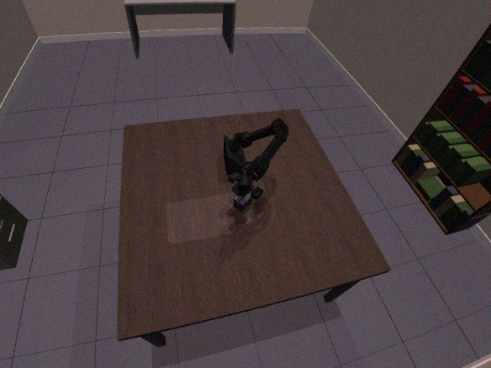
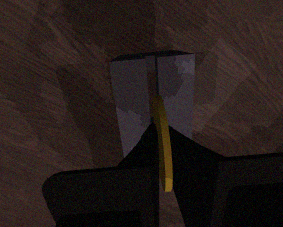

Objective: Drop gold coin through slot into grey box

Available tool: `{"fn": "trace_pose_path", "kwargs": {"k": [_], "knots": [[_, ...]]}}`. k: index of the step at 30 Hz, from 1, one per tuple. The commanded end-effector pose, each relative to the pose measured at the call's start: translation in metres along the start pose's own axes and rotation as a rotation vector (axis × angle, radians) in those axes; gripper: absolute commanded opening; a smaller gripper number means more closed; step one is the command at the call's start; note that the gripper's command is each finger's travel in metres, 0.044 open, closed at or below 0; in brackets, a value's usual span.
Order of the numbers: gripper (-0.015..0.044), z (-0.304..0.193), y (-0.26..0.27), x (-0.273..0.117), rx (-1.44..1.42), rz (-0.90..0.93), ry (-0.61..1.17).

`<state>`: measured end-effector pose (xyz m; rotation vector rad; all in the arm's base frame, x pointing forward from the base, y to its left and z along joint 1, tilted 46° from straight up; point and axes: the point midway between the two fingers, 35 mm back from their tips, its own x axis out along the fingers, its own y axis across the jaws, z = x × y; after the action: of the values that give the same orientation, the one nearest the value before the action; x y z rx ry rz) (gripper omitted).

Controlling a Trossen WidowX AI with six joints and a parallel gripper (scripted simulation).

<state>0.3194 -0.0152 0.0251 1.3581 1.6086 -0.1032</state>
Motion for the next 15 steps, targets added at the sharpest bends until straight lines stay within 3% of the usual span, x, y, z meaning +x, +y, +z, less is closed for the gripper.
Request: {"fn": "trace_pose_path", "kwargs": {"k": [1,10,15], "knots": [[0.0000,-0.0007,-0.0009,0.0029,0.008,0.002,0.007],[0.0000,-0.0007,0.0004,0.0056,0.004,0.002,0.008],[0.0131,-0.0004,0.0003,0.0030,-0.001,0.000,0.001]]}}
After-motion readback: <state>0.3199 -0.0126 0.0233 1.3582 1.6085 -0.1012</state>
